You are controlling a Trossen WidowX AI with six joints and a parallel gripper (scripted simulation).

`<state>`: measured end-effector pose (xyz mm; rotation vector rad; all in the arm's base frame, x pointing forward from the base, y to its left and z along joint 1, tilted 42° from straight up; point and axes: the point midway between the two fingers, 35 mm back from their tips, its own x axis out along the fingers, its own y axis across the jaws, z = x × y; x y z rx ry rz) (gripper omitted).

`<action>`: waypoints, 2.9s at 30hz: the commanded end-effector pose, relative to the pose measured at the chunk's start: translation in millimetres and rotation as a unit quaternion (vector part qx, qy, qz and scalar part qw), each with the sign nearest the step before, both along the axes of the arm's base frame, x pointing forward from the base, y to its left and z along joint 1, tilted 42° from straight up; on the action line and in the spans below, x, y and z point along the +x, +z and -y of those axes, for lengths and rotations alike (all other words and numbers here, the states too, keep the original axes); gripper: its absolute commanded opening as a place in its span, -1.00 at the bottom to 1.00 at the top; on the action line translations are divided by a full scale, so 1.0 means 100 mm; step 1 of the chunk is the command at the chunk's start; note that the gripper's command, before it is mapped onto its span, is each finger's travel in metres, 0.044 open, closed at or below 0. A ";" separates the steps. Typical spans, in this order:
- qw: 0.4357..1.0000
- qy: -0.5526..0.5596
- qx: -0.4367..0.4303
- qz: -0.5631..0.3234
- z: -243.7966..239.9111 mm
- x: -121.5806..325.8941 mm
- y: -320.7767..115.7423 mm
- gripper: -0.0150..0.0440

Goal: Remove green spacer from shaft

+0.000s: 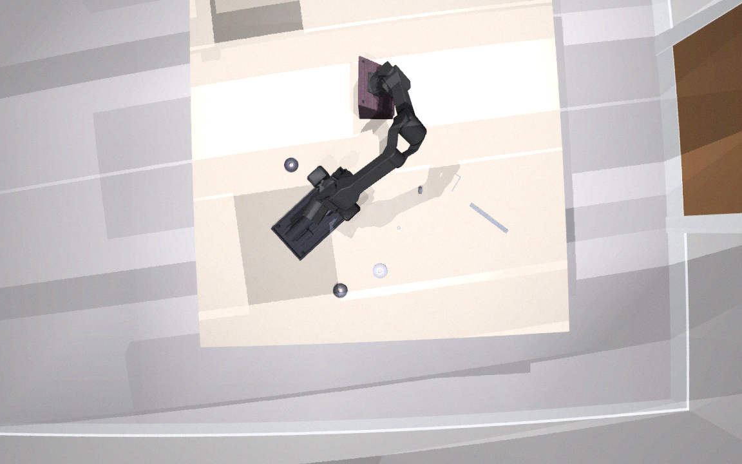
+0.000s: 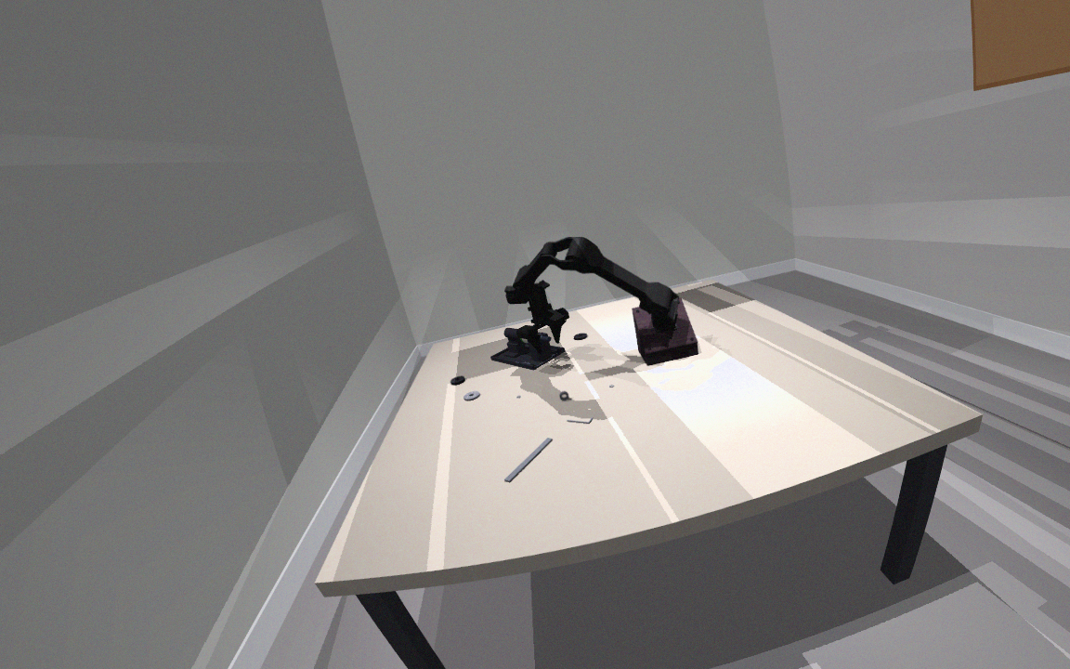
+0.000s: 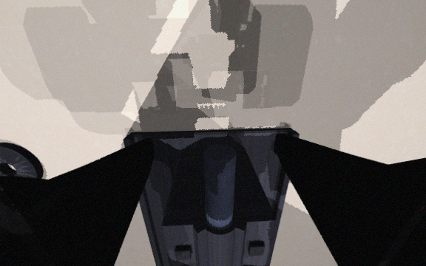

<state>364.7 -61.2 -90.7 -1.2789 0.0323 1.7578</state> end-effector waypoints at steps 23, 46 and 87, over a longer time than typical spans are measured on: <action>1.000 -0.003 0.002 -0.001 -0.01 -0.02 0.01 -0.49; 1.000 -0.003 0.003 -0.001 -0.07 -0.10 0.06 -0.49; 1.000 -0.003 0.003 -0.001 -0.09 -0.13 0.08 -0.49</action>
